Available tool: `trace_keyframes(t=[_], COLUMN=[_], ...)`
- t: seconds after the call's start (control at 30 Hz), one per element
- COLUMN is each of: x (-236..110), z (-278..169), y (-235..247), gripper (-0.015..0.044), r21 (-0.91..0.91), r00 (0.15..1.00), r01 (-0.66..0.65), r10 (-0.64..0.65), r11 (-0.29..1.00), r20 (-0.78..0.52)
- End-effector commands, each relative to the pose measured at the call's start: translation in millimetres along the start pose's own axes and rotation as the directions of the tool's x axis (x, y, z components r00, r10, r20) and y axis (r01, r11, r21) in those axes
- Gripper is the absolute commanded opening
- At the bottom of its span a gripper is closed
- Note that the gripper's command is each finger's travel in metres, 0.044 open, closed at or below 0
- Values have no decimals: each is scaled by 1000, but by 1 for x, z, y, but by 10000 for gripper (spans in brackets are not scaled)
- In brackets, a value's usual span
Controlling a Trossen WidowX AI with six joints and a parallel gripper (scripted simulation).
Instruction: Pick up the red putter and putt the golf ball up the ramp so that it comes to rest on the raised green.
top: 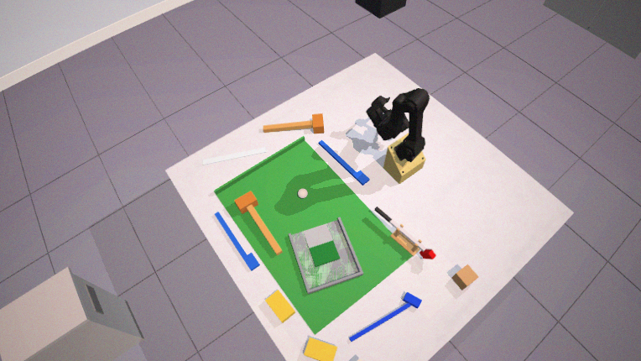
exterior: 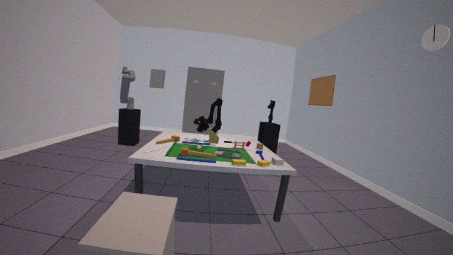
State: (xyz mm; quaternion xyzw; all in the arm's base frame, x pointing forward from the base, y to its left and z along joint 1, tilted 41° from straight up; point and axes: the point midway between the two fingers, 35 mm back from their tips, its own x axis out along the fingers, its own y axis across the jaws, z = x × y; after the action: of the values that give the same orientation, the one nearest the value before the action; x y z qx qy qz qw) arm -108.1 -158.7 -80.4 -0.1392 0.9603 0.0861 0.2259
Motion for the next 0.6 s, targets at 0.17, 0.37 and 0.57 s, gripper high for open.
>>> trace_keyframes(t=[0.17, 0.37, 0.57], x=[-22, -73, -138], z=[33, 75, 107], y=[-43, -81, -92], gripper=[440, 440, 440], r21=[-73, -155, -211], r00=[968, 847, 684], r01=[166, 365, 519], r10=[-148, -258, -255], r11=[983, 918, 828], r20=[202, 465, 683])
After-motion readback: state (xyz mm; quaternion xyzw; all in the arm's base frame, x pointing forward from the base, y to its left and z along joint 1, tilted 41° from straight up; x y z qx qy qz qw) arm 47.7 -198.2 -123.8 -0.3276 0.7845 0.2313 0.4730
